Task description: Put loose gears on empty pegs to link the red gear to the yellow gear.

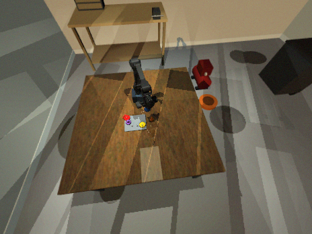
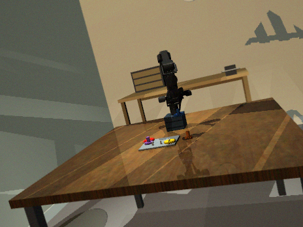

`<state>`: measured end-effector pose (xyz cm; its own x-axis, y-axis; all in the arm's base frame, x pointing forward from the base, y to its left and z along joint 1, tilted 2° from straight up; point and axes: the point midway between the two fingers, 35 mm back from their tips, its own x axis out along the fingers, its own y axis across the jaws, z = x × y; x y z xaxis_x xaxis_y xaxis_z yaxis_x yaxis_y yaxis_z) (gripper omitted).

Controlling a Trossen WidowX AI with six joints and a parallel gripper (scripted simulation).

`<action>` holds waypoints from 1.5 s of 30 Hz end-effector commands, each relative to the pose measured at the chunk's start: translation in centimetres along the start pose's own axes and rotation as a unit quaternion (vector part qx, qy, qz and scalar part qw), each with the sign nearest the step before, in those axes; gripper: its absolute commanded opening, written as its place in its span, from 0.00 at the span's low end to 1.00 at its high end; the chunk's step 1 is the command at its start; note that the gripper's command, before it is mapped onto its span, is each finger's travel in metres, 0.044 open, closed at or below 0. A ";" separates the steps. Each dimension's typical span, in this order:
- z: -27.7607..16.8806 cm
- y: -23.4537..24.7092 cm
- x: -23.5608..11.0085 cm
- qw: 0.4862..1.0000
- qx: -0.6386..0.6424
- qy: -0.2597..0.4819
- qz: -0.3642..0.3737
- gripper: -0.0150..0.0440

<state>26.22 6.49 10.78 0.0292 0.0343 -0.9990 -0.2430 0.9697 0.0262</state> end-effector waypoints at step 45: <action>4.5 -11.9 4.0 1.000 -0.009 -0.010 -0.007 0.25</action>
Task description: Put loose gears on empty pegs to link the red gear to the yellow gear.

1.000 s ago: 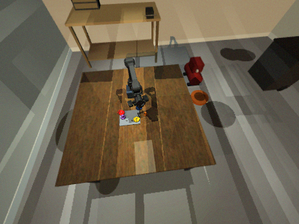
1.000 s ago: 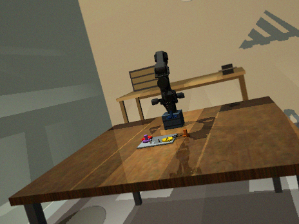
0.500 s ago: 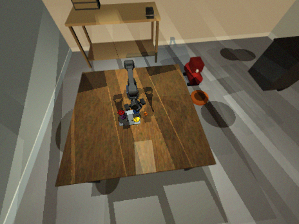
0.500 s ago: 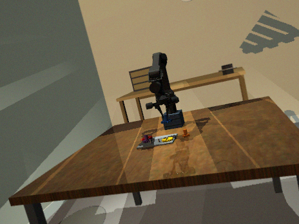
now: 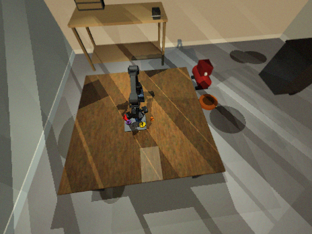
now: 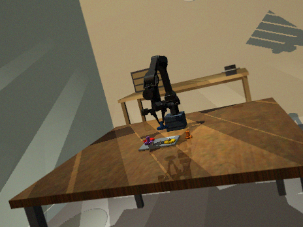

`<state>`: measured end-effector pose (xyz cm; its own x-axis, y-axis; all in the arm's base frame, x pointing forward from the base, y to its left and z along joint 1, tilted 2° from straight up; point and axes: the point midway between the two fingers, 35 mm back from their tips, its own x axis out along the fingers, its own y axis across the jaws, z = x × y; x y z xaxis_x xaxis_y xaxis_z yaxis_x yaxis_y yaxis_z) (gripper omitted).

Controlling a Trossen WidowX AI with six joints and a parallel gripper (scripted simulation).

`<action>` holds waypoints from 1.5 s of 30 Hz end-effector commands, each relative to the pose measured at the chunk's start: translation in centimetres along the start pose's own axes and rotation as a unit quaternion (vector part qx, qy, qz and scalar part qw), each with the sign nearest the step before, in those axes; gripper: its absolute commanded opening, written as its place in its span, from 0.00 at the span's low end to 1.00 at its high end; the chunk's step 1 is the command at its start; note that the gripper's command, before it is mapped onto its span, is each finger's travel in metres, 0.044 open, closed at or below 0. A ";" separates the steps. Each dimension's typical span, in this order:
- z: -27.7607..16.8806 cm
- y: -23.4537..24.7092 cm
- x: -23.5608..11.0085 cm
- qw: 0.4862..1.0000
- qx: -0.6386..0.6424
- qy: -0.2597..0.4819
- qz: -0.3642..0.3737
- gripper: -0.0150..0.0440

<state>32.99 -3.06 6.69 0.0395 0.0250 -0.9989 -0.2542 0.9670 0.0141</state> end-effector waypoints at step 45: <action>0.2 -7.5 2.8 0.997 -0.081 -0.004 -0.003 0.25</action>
